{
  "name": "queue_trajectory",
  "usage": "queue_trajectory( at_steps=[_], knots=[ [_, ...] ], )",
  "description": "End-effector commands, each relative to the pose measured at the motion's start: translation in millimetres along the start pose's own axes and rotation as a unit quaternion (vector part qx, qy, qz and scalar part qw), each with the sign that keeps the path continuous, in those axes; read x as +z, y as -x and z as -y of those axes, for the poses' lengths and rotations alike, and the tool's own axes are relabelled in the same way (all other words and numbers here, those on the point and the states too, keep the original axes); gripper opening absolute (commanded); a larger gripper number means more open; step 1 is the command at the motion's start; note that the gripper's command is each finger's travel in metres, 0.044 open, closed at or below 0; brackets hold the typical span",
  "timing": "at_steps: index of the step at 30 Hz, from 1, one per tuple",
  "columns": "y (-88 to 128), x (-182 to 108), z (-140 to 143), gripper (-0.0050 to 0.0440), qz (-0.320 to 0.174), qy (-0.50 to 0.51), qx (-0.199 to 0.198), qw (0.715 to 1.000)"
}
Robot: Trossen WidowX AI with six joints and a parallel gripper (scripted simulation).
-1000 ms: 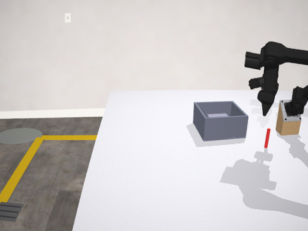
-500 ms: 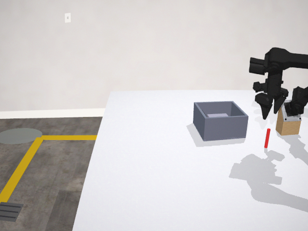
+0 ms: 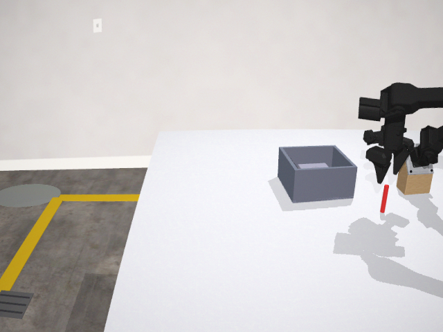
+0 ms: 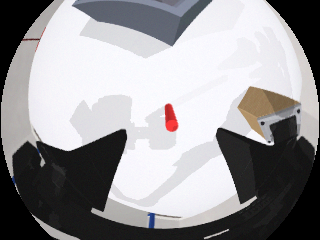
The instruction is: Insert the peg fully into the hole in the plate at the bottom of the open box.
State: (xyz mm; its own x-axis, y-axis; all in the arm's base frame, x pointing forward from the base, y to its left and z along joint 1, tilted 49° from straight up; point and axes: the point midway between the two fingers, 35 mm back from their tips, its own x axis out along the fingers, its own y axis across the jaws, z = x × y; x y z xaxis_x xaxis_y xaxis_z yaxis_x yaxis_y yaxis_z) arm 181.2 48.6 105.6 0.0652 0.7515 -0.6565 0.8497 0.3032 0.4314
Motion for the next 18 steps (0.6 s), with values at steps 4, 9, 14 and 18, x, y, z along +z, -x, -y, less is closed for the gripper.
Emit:
queue_trajectory(
  at_steps=[4, 9, 14, 18],
  knots=[
    [-11.9, -0.2, 0.0, 0.044, -0.001, 0.001, -0.001, 1.0],
    [-20.2, 0.6, -0.1, 0.044, 0.0, 0.0, -0.001, 1.0],
    [-25.2, 0.8, -0.2, 0.044, 0.001, 0.0, -0.001, 1.0],
    [-31.8, 0.9, -0.3, 0.044, 0.001, 0.0, -0.001, 1.0]
  ],
)
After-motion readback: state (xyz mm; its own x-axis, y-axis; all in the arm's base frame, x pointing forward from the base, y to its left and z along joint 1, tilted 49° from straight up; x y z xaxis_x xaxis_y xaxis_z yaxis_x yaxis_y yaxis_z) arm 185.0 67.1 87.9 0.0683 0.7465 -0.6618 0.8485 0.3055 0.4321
